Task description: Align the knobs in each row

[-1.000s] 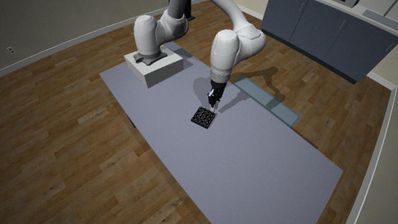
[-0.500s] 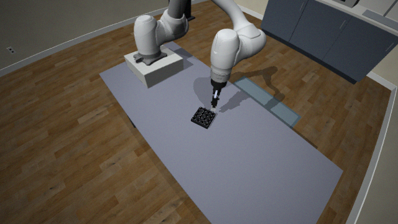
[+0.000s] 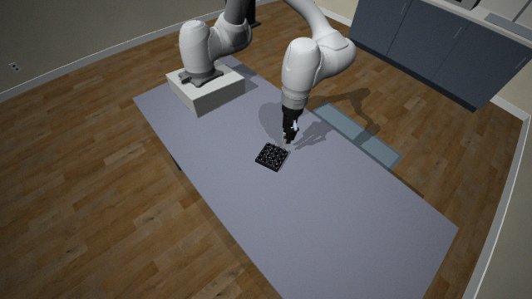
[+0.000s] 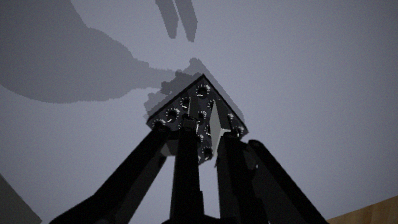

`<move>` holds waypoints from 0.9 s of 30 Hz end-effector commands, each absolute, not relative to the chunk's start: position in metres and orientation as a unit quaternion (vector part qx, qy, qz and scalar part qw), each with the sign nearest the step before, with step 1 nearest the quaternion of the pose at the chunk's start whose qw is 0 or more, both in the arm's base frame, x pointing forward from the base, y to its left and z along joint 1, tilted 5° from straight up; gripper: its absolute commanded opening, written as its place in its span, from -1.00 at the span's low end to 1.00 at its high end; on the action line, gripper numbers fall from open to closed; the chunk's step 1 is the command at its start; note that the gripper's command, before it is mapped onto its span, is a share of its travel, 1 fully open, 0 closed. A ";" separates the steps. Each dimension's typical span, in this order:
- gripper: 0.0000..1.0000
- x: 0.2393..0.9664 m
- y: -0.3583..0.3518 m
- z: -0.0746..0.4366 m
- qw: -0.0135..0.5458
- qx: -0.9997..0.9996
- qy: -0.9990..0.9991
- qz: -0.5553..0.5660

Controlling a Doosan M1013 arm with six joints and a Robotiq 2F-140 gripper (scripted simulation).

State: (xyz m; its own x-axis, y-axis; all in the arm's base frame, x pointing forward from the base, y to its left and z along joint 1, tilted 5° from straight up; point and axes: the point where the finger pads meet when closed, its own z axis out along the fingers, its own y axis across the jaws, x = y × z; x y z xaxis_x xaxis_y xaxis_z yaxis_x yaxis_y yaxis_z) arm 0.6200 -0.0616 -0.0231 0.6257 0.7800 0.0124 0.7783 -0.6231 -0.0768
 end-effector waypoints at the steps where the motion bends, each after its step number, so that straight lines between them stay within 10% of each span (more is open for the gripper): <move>1: -0.77 0.620 -0.062 -0.022 0.043 -0.864 -0.501 0.004; 27: -0.77 0.620 -0.062 -0.018 0.042 -0.669 -0.742 -0.009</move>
